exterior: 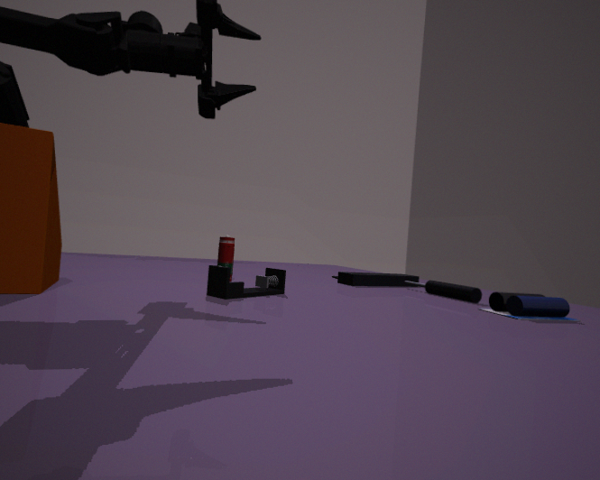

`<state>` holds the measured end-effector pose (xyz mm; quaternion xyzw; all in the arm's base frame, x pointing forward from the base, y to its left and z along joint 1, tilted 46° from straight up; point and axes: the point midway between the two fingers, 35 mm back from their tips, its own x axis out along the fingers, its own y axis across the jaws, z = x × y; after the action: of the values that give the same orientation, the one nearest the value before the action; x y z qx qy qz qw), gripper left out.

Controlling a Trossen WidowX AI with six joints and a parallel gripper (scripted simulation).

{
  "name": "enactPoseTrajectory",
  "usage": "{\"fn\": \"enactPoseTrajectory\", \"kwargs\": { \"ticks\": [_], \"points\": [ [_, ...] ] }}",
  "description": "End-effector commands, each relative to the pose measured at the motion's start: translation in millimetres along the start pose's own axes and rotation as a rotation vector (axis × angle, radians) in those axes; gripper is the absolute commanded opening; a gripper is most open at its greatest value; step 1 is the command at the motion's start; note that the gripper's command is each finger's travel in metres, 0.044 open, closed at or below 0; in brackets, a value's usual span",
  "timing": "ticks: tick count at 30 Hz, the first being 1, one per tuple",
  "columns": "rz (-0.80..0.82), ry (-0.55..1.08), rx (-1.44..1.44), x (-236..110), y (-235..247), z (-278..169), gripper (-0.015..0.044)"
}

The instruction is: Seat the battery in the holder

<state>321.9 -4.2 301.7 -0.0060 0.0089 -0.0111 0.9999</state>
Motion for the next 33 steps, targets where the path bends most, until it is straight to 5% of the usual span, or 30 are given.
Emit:
{"fn": "enactPoseTrajectory", "kwargs": {
  "ticks": [1, 10, 15, 19, 33],
  "points": [
    [0.008, 0.017, -0.015, 1.5, 1.3, -3.2, 0.0374],
    [0.646, 0.65, -0.506, 3.6, 57.8, -142.1, 0.0137],
    [1.1, 0.798, -0.545, -32.8, 84.8, -180.4, 0.0006],
    [1.45, 0.801, -0.442, -62.4, 104.5, -185.3, 0.0],
    [1.492, 0.794, -0.419, -65.6, 107.0, -184.3, 0.0]
  ]
}}
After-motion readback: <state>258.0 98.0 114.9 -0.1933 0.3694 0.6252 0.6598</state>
